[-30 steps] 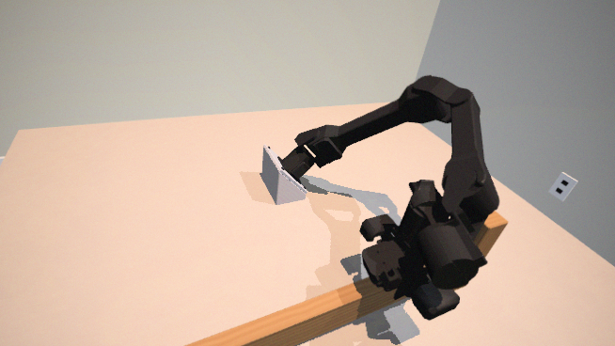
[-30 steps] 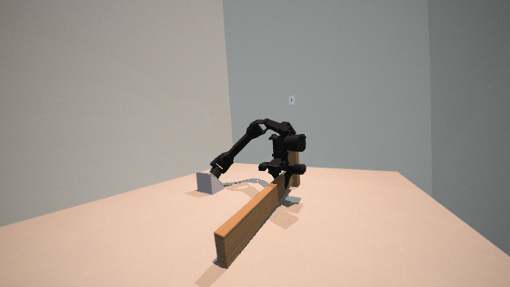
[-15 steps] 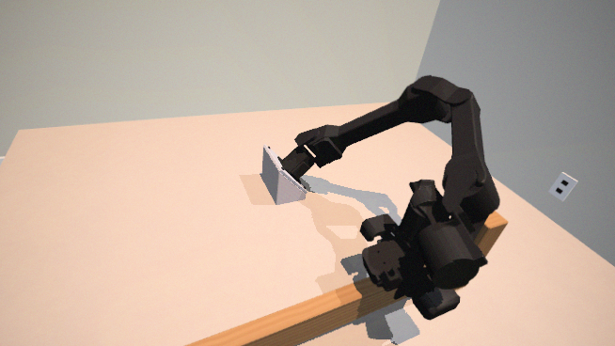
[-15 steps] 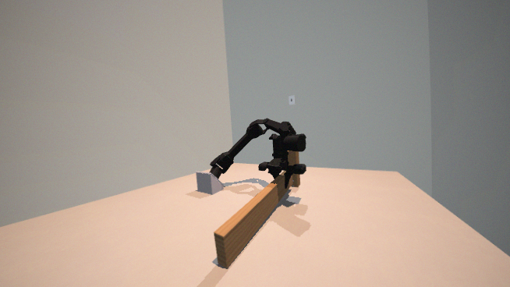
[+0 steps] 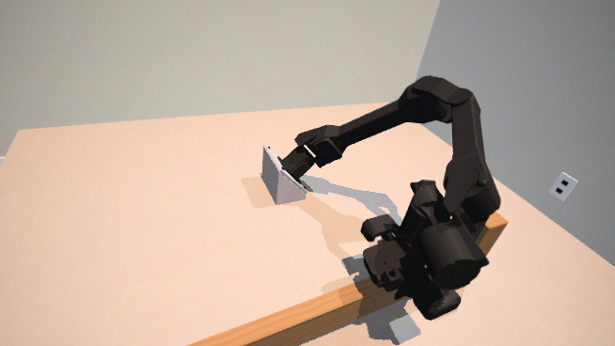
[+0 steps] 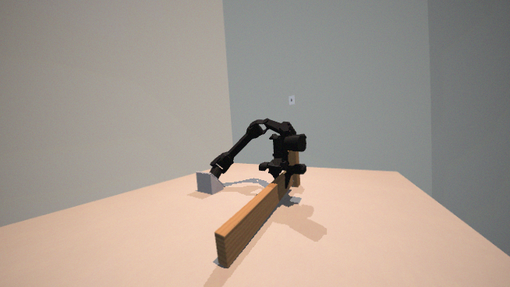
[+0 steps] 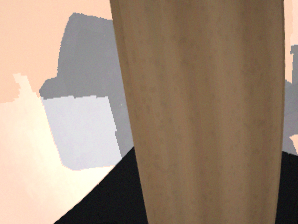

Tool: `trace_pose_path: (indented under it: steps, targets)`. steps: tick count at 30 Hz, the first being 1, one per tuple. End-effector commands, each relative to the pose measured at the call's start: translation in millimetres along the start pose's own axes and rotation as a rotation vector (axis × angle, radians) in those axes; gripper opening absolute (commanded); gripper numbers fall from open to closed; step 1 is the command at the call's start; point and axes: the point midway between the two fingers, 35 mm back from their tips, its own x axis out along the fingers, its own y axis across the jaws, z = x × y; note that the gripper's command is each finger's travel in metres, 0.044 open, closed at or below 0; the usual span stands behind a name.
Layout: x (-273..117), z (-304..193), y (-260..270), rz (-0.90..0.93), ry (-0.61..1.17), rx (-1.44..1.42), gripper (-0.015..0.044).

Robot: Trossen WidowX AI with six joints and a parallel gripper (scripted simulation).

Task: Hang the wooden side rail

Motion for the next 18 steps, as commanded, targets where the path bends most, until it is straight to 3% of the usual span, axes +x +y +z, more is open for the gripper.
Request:
trace_pose_path:
  steps: [1, 18]
  targets:
    - [-4.6, 0.8, 1.4, 0.011, -0.007, 0.001, 0.0000]
    - [-3.5, -0.9, 0.9, 0.011, -0.007, 0.001, 0.0000]
